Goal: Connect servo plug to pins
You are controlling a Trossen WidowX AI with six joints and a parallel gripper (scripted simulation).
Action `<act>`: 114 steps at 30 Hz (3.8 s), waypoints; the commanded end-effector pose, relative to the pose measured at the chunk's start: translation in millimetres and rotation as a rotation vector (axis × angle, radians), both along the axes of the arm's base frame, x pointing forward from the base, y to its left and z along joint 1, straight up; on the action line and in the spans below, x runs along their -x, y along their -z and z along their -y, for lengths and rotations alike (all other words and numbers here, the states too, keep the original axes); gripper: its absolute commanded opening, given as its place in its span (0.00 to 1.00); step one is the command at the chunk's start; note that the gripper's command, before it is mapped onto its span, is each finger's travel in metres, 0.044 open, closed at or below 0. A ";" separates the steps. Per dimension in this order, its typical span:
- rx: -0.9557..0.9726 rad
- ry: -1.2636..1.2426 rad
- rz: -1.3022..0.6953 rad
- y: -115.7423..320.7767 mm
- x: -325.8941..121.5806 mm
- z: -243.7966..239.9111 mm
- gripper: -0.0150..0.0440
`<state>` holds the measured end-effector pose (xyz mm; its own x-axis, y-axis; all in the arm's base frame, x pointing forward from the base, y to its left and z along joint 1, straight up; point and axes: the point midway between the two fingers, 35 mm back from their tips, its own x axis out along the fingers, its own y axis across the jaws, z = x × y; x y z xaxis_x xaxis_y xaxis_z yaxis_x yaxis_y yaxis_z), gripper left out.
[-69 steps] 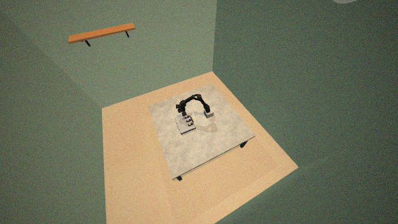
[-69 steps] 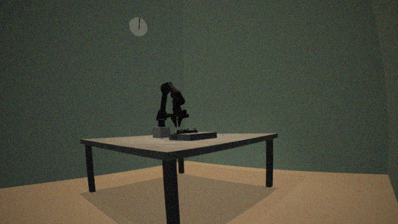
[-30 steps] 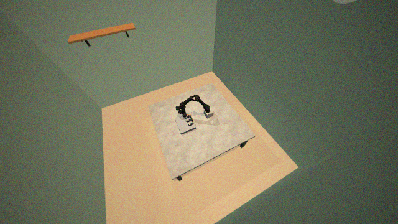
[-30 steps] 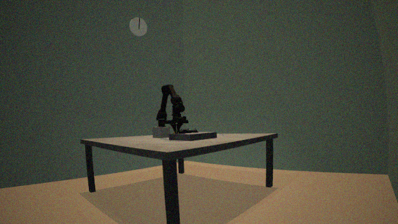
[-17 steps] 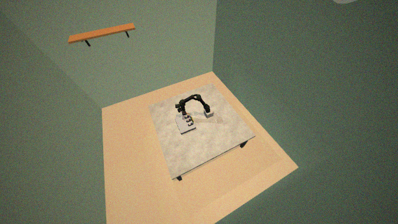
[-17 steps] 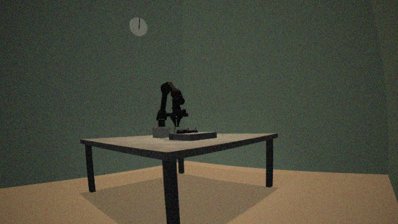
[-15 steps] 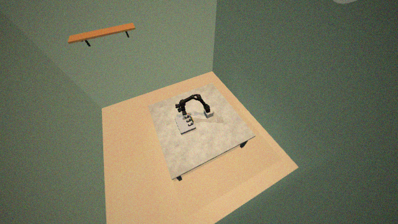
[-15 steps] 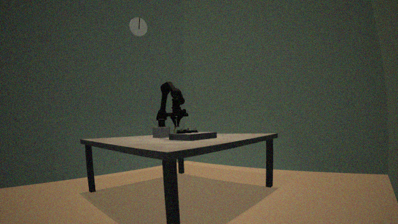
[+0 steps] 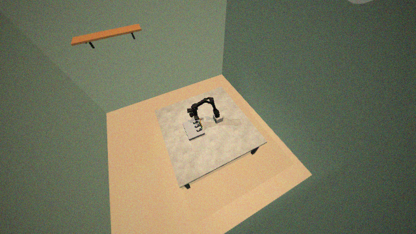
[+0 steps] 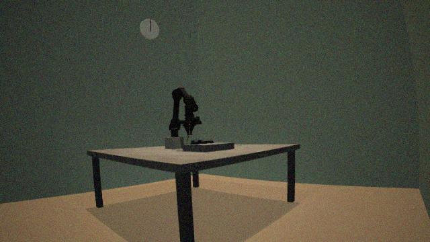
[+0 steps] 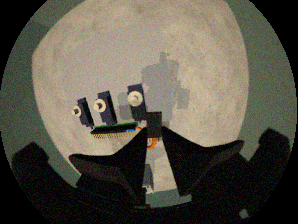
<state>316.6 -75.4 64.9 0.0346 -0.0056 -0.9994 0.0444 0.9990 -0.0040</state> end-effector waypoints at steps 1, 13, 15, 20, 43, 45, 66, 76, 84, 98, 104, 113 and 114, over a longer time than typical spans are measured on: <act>-0.003 -0.018 -0.004 0.7 16.3 -7.7 0.25; -0.003 -0.061 -0.008 4.9 62.5 -26.7 0.25; -0.003 -0.068 -0.008 6.4 70.3 -29.5 0.25; -0.003 -0.086 -0.010 11.0 90.0 -36.4 0.25; -0.004 -0.105 -0.012 57.0 106.8 -43.5 0.25; -0.004 -0.105 -0.011 56.3 100.6 -43.7 0.25; -0.004 -0.105 -0.008 51.4 68.0 -45.6 0.25; -0.004 -0.105 -0.008 51.1 61.9 -45.9 0.25; -0.004 -0.105 -0.008 50.9 56.6 -46.0 0.25; -0.004 -0.105 -0.007 50.6 48.8 -46.6 0.25; -0.004 -0.105 -0.007 54.8 54.1 -46.8 0.39; -0.004 -0.105 -0.007 33.4 53.8 -46.6 0.79; -0.004 -0.105 -0.007 22.2 53.9 -46.5 0.83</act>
